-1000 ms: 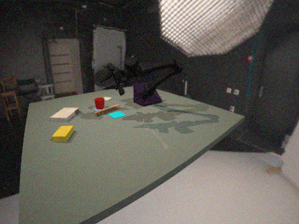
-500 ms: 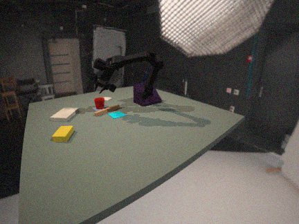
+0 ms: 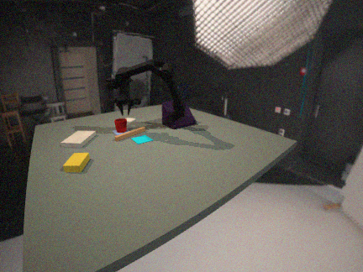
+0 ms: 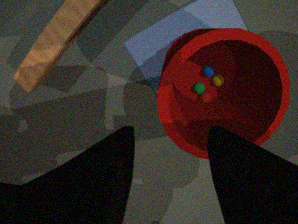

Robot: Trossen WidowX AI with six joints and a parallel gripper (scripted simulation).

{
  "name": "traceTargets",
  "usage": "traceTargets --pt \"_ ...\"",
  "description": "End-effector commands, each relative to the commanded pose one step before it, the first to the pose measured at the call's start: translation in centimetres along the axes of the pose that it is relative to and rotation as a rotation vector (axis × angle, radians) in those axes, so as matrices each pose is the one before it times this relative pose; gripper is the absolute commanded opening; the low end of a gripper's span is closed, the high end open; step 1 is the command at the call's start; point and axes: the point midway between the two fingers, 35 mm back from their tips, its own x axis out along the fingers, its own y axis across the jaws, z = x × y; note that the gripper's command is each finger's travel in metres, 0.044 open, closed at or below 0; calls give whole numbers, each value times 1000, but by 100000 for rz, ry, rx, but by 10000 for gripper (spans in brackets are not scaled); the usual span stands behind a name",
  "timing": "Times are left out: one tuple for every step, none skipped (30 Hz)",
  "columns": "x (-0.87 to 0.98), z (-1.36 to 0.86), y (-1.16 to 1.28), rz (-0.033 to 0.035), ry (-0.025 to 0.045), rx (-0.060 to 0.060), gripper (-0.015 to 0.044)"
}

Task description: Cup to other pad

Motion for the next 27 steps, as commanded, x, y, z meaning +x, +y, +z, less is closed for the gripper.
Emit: traceTargets --pt "260 263 32 2740 -2928 -2239 148" --pt "0 0 0 0 0 0 148" --pt "0 0 0 0 0 0 148" --pt "27 0 -3 -1 1 0 148" --pt "55 0 -6 -3 2 0 148" --pt "81 0 -9 -4 2 0 148" --pt "106 0 -12 -5 3 0 148" --pt "132 1 -14 -6 3 0 148" --pt "154 1 -16 -6 3 0 148" --pt "164 1 -16 -6 3 0 148" --pt "165 1 -15 -6 2 0 148" --pt "165 1 -14 -6 2 0 148" --pt "165 1 -13 -5 1 0 148" --pt "165 1 -12 -5 1 0 148" --pt "165 1 -11 -4 0 0 148" --pt "165 1 -11 -4 -1 -1 148" --pt "164 1 -10 -3 -1 -1 148" --pt "164 0 -9 -3 -2 -1 148" --pt "164 0 -8 -2 -2 -1 148" --pt "164 0 -8 -2 -3 -1 148" --pt "164 0 -7 -2 -3 -1 148" --pt "164 0 -6 -1 -4 -1 148" --pt "163 0 -5 -1 -4 -1 148" --pt "163 0 -4 0 -5 -2 148" --pt "163 0 -3 0 -5 -2 148" --pt "163 0 -2 1 -6 -2 148" --pt "163 0 -1 1 -6 -2 148"
